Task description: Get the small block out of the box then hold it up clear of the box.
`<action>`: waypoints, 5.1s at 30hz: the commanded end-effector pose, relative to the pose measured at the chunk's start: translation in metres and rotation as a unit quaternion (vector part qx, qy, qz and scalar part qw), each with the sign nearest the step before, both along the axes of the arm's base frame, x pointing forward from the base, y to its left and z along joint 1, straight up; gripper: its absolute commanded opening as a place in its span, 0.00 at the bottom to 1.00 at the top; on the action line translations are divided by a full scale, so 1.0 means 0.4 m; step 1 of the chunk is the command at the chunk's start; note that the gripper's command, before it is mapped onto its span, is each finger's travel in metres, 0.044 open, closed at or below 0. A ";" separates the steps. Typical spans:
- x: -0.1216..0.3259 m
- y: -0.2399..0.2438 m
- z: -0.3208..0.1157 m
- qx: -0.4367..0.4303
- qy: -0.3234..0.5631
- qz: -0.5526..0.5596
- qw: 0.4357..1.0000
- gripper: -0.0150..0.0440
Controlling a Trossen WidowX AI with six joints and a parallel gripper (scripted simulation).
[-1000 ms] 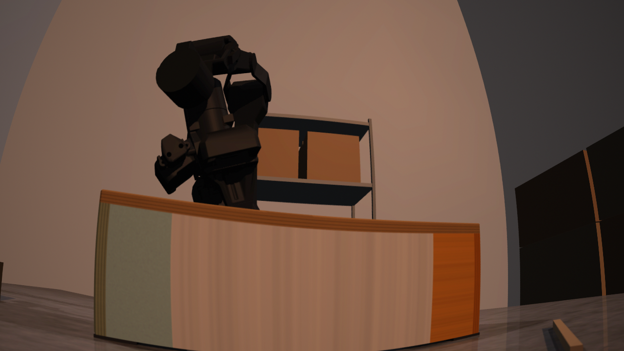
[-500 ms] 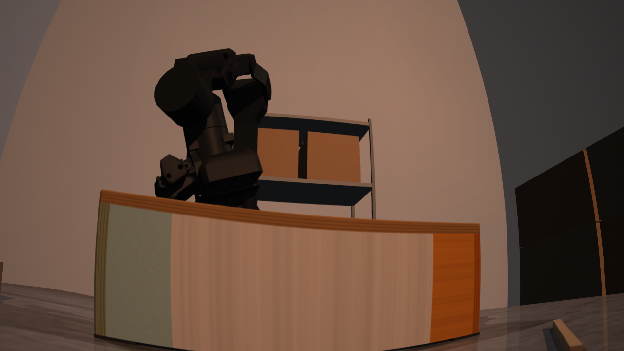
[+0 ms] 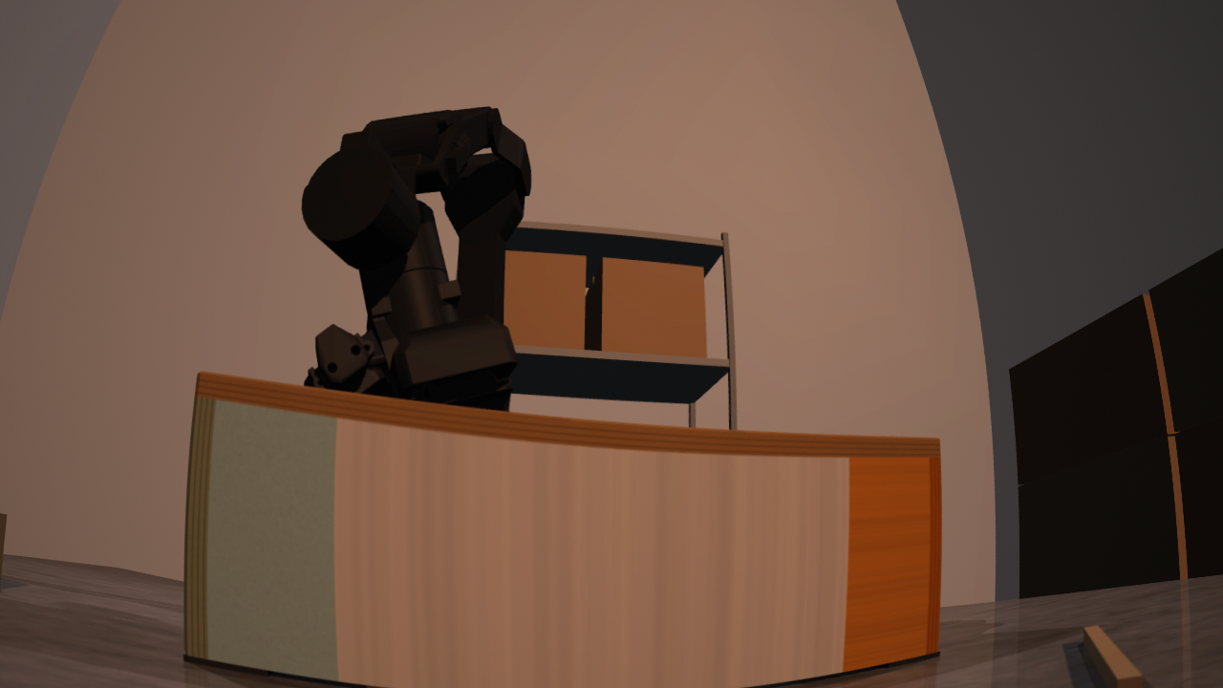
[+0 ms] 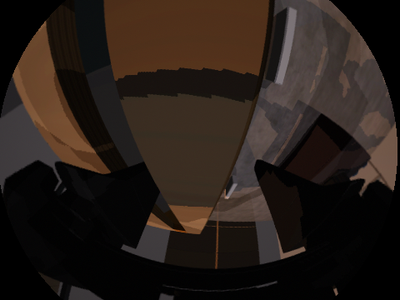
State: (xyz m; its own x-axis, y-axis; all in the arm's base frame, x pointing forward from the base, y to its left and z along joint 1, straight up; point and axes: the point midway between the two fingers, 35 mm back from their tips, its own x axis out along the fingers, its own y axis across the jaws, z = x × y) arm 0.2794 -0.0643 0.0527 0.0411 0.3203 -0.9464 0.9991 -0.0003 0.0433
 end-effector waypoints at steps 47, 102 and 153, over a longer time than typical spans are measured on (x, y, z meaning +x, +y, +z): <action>0.002 0.308 -0.003 0.005 0.001 -0.001 1.000 0.93; -0.039 0.484 0.167 -0.169 -0.244 0.874 0.386 0.74; -0.107 0.540 0.183 -0.059 0.022 0.708 -0.704 0.74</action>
